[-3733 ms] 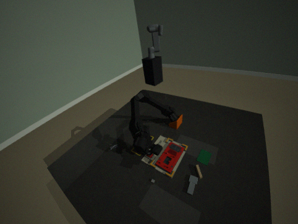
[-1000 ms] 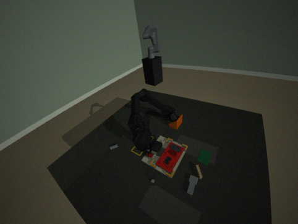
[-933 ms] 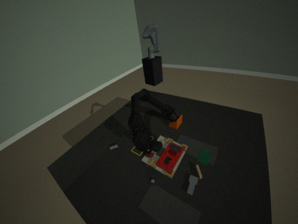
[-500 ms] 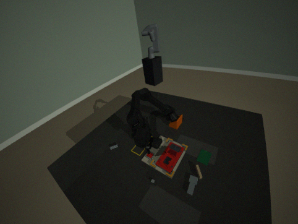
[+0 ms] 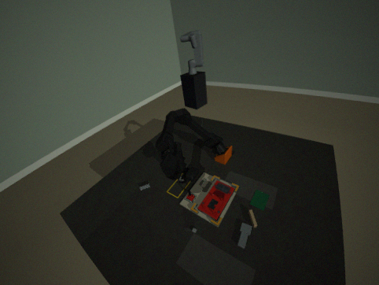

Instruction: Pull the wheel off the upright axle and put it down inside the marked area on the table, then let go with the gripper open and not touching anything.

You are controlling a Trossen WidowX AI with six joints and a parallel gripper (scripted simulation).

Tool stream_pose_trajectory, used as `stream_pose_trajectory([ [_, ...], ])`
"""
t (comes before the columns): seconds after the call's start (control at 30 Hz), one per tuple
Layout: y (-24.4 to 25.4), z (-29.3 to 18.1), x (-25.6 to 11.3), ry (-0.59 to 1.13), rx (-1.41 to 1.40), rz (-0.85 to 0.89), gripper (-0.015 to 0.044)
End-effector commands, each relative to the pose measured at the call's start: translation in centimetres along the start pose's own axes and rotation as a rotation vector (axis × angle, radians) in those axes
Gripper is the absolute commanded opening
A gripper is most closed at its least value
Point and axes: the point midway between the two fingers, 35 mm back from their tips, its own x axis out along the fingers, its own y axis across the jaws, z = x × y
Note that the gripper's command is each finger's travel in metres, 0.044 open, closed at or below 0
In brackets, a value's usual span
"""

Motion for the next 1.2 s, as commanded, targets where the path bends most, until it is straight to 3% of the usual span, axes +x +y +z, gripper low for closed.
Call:
stream_pose_trajectory([
  [0.0,-1.8,-1.0,-0.2,-0.004,-0.003,-0.005,0.0],
  [0.5,-5.3,-3.5,0.0,-0.004,0.0,-0.006,0.0],
  [0.8,-5.3,-3.4,2.3,-0.005,0.001,-0.005,0.0],
  [1.17,-5.4,-3.3,7.8,-0.005,0.001,-0.006,0.0],
])
